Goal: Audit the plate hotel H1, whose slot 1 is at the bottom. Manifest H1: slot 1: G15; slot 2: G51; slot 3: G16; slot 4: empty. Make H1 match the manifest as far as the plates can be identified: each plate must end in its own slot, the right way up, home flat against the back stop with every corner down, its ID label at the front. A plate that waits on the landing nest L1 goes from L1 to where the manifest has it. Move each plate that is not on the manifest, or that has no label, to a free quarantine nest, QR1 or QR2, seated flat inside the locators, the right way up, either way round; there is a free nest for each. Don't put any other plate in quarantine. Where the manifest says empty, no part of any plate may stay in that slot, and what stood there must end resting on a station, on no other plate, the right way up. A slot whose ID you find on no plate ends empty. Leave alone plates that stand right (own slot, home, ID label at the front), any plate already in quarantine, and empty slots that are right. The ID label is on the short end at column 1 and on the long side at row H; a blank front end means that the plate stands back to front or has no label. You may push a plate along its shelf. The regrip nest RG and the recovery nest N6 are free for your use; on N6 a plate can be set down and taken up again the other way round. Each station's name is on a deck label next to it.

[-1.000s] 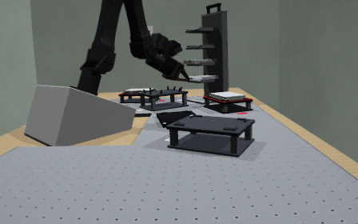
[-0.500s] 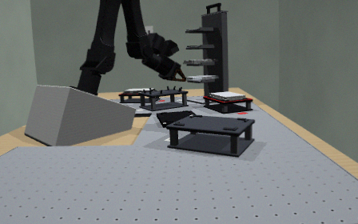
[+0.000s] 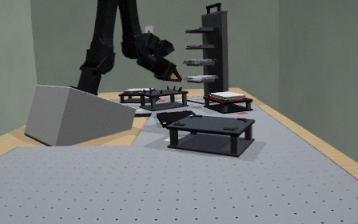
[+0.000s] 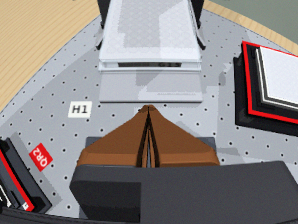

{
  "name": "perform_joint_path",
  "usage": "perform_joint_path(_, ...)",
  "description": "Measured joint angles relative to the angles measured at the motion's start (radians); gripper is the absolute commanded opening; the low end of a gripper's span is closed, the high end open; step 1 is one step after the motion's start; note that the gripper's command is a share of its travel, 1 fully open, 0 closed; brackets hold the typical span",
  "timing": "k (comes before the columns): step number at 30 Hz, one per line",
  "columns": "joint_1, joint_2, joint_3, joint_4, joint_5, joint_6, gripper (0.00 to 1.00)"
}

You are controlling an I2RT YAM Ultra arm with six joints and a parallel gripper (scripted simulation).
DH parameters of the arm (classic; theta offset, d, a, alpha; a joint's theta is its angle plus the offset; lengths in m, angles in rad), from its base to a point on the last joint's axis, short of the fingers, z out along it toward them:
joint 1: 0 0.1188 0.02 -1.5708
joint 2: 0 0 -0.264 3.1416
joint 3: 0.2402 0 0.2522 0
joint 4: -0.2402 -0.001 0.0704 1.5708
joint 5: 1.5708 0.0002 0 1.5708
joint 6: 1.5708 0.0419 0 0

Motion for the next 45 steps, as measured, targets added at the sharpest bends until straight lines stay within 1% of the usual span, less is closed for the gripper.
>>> perform_joint_path(10, 0.035, -0.042, -0.059, 0.014, 0.031, 0.006, 0.00)
perform_joint_path(19, 0.061, -0.071, -0.099, 0.023, 0.058, 0.011, 0.00)
perform_joint_path(41, 0.152, -0.158, -0.208, 0.035, 0.143, 0.027, 0.00)
perform_joint_path(43, 0.160, -0.174, -0.210, 0.020, 0.151, 0.029, 0.00)
perform_joint_path(45, 0.165, -0.206, -0.208, 0.003, 0.158, 0.030, 0.00)
